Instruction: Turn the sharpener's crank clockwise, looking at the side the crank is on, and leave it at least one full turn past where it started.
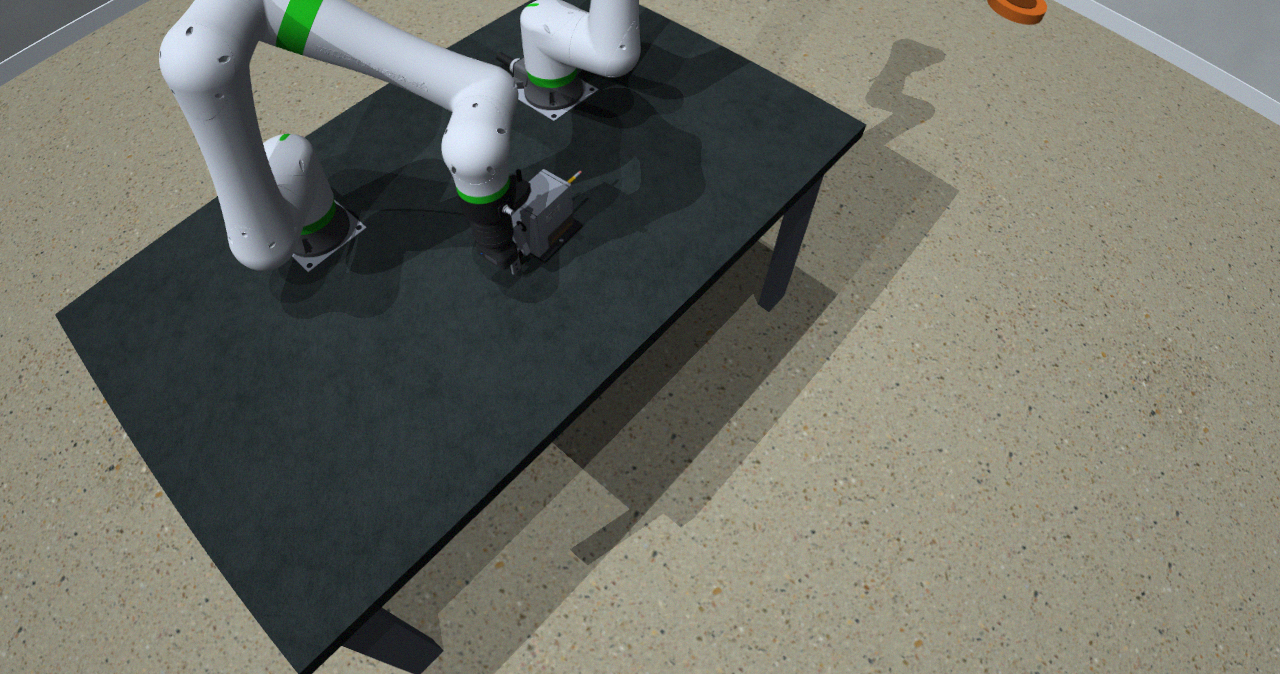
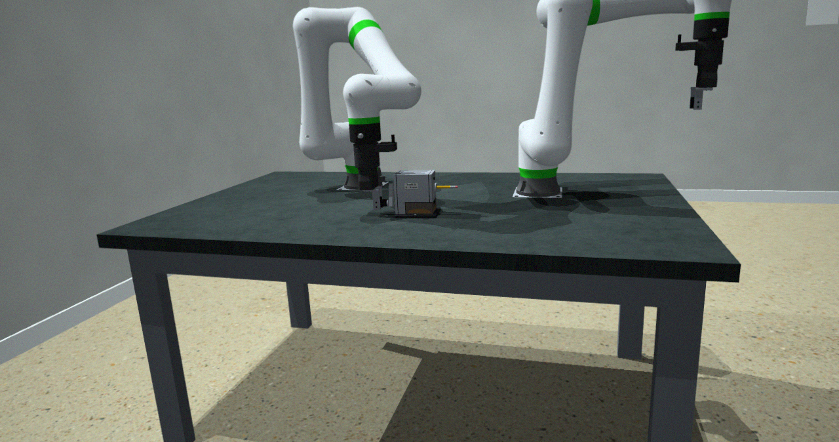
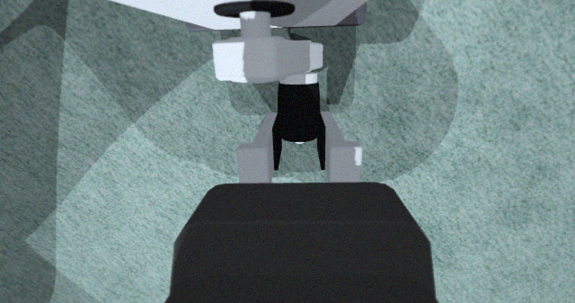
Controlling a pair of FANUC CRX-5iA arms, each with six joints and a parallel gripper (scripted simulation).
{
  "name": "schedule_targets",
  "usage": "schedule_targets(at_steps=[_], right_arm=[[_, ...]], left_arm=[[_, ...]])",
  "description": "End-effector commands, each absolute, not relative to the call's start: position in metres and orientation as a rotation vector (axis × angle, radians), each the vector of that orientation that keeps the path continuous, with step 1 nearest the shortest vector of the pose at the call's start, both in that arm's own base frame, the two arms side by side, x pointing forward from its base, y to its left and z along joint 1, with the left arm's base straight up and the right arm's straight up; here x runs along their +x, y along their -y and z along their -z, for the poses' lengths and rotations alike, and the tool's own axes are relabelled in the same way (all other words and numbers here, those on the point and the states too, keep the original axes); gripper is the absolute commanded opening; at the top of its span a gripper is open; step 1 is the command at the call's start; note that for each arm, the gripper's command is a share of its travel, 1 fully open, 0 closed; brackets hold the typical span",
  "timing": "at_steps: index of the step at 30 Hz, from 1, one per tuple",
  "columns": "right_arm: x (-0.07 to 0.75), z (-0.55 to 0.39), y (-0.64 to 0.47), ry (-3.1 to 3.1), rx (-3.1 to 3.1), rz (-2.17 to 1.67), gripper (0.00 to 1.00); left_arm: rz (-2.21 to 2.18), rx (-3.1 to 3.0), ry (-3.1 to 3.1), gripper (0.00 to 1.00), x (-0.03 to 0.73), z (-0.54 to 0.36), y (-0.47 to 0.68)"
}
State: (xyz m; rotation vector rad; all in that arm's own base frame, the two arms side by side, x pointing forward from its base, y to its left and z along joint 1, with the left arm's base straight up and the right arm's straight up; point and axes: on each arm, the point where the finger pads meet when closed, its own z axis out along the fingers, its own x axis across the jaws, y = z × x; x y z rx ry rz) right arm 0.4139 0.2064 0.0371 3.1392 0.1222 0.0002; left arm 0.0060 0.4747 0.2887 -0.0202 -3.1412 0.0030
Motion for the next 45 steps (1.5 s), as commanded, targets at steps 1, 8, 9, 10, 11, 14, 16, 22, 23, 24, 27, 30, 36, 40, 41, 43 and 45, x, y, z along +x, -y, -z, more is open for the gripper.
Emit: schedule_targets(at_steps=[1,8,9,10,11,14,16,22,23,24,27,30,36,40,41,43,45], right_arm=[[0.412,-0.037,-0.206,-0.123,3.140,-0.003,0.00],[0.403,-0.036,-0.206,-0.123,3.140,-0.003,0.00],[0.401,-0.036,-0.206,-0.123,3.140,-0.003,0.00],[0.400,-0.036,-0.206,-0.123,3.140,-0.003,0.00],[0.399,-0.036,-0.205,-0.123,3.140,-0.003,0.00],[0.395,-0.036,-0.205,-0.123,3.140,-0.003,0.00],[0.393,-0.037,-0.205,-0.123,3.140,-0.003,0.00],[0.387,-0.038,-0.205,-0.123,3.140,-0.003,0.00],[0.386,-0.039,-0.204,-0.123,3.140,-0.003,0.00],[0.384,-0.039,-0.204,-0.123,3.140,-0.003,0.00],[0.381,-0.041,-0.204,-0.123,3.140,-0.003,0.00],[0.377,-0.043,-0.204,-0.123,3.140,-0.003,0.00],[0.373,-0.046,-0.203,-0.123,3.140,-0.003,0.00],[0.369,-0.049,-0.203,-0.123,3.140,-0.003,0.00],[0.368,-0.050,-0.203,-0.123,3.140,-0.003,0.00],[0.366,-0.052,-0.203,-0.123,3.140,-0.003,0.00],[0.364,-0.054,-0.203,-0.123,3.140,-0.003,0.00]], left_arm=[[0.000,-0.020,3.142,1.00,0.006,-0.290,-0.475],[0.000,-0.020,3.142,1.00,0.006,-0.290,-0.475],[0.000,-0.020,3.142,1.00,0.006,-0.290,-0.475],[0.000,-0.020,3.142,1.00,0.006,-0.290,-0.475],[0.000,-0.020,3.142,1.00,0.006,-0.290,-0.475],[0.000,-0.020,3.142,1.00,0.006,-0.290,-0.475],[0.000,-0.020,3.142,1.00,0.006,-0.290,-0.475],[0.000,-0.020,3.142,1.00,0.006,-0.290,-0.475],[0.000,-0.020,3.142,1.00,0.006,-0.290,-0.475],[0.000,-0.020,3.142,1.00,0.006,-0.290,-0.475],[0.000,-0.020,3.142,1.00,0.006,-0.290,-0.475],[0.000,-0.020,3.142,1.00,0.006,-0.290,-0.475],[0.000,-0.020,3.142,1.00,0.006,-0.290,-0.475],[0.000,-0.020,3.142,1.00,0.006,-0.290,-0.475],[0.000,-0.020,3.142,1.00,0.006,-0.290,-0.475],[0.000,-0.020,3.142,1.00,0.006,-0.290,-0.475],[0.000,-0.020,3.142,1.00,0.006,-0.290,-0.475]])
